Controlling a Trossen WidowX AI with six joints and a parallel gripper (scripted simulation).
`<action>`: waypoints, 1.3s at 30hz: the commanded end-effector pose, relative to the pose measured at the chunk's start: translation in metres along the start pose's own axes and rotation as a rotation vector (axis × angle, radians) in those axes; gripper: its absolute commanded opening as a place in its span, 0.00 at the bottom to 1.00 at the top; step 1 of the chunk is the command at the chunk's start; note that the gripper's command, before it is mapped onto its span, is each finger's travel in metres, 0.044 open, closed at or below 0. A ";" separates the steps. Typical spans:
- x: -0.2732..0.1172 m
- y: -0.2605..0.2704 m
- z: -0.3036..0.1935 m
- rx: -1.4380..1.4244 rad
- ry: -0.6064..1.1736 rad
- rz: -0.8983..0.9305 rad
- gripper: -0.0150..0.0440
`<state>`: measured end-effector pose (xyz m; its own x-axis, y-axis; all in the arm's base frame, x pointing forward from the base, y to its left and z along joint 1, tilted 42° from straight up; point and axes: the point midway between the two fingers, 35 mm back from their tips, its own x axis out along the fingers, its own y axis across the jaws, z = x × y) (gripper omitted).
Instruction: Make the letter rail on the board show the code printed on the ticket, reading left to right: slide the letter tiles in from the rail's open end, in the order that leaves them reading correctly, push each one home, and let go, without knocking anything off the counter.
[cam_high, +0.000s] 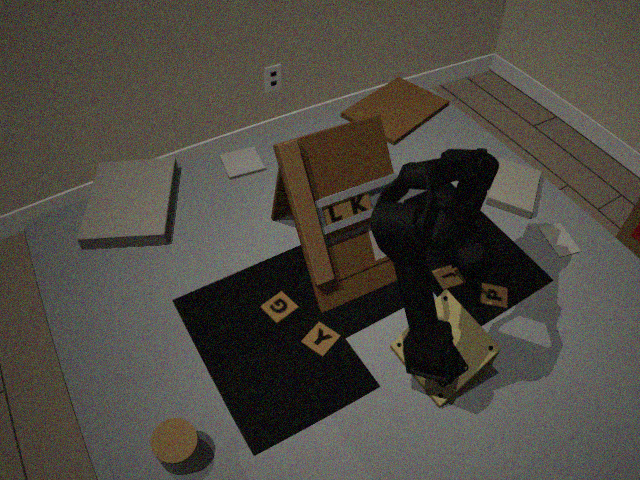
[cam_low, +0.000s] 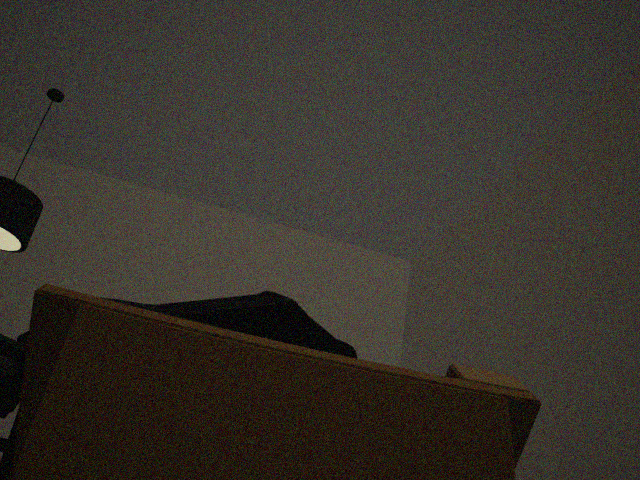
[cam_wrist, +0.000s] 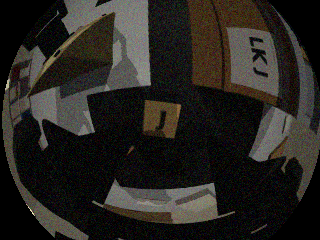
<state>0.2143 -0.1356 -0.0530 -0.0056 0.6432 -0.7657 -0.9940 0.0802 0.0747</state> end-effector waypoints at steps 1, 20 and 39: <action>0.024 0.010 -0.015 -0.023 0.000 0.072 0.83; 0.058 0.013 -0.019 -0.023 0.000 0.073 0.83; 0.073 0.014 -0.019 -0.023 -0.001 0.073 0.83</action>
<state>0.2000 -0.1087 -0.1161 -0.0713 0.6402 -0.7649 -0.9942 0.0165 0.1065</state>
